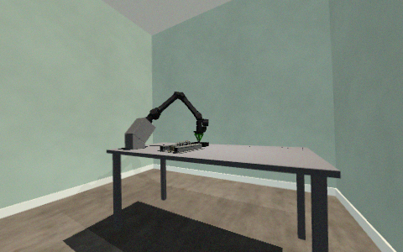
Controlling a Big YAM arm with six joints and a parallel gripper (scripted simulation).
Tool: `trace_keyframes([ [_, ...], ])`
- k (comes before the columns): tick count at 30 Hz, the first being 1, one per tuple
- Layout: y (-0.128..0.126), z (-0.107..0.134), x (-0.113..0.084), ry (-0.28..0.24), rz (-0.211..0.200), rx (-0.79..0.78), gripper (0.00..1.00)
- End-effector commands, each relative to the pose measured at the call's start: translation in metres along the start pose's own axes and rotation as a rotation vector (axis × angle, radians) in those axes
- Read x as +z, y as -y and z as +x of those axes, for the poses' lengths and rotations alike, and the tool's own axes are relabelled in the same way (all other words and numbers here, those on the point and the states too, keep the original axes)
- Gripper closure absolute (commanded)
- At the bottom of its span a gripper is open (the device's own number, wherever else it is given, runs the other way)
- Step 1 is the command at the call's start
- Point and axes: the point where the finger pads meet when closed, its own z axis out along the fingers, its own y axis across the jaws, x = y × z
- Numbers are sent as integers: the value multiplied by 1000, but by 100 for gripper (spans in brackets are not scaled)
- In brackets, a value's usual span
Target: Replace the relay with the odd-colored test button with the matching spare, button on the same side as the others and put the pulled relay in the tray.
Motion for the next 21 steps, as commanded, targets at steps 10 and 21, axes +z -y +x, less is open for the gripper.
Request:
trace_keyframes([
  [10,15,-20,11,28,43,-17,100],
  [21,20,-23,12,37,61,-17,100],
])
